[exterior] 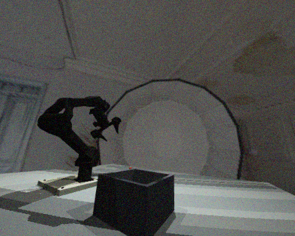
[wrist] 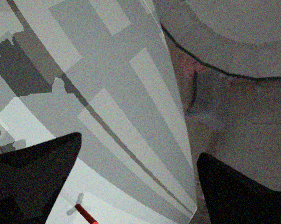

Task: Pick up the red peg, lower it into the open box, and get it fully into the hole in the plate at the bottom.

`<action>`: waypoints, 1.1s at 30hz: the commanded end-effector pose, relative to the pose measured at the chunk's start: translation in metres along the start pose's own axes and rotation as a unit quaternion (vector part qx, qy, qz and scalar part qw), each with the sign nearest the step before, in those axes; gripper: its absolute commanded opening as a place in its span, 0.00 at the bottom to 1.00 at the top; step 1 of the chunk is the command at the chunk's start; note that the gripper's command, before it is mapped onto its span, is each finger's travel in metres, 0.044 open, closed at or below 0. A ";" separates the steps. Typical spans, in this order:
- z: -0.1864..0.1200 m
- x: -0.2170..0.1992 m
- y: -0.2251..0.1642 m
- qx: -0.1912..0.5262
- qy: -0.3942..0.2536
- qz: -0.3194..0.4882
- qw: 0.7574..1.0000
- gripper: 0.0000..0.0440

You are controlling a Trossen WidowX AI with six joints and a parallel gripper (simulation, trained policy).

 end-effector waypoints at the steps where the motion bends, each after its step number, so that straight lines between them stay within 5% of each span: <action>1: -0.001 -0.003 0.001 -0.003 -0.009 0.015 1.000 0.96; 17: -0.004 -0.042 -0.006 0.017 -0.086 0.274 0.958 1.00; 33: 0.009 -0.062 -0.035 0.070 -0.128 0.519 0.842 1.00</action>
Point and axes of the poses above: the point midway between the two fingers, 35 mm back from their tips, its own z axis out along the fingers, its own x axis across the jaws, y = z × x, the point moved 4 cm from there along -z, back along the fingers, and after that the axes turned 6 degrees about -z, right-handed, at the moved point
